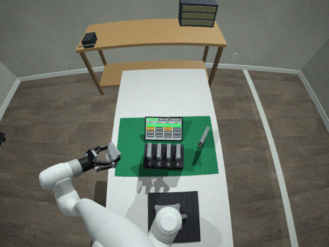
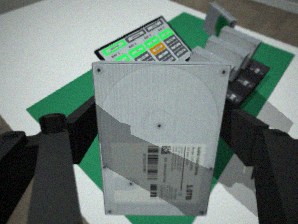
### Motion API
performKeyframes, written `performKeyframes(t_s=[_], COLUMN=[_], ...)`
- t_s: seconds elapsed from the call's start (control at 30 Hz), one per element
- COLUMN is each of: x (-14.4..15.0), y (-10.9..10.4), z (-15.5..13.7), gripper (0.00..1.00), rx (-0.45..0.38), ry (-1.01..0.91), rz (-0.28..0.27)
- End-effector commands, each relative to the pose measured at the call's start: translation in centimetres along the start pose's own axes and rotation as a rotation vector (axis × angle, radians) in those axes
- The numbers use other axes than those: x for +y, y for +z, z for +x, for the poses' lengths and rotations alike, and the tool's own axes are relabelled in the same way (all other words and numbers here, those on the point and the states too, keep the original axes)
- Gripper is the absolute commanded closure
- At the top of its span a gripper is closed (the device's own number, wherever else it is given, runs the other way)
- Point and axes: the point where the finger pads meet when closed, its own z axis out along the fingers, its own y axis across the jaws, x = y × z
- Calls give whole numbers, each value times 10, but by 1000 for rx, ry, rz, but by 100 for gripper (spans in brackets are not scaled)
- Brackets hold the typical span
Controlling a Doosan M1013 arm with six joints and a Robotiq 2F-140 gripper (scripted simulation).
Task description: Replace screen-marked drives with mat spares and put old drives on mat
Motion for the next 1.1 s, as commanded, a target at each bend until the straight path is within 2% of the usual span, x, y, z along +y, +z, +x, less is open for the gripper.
performKeyframes(t_s=[0.0,0.2,0.63,0.8,0.87,1.07], x=[1,0,0,0,0,0], y=[1,0,1,1,1,1], z=[0,0,0,1,1,1], gripper=[90,90,90,90,90,90], rx=[95,200,248,351,351,508], ry=[1,1,1,1,1,1], rz=[-5,-2,-3,-4,-4,-5])
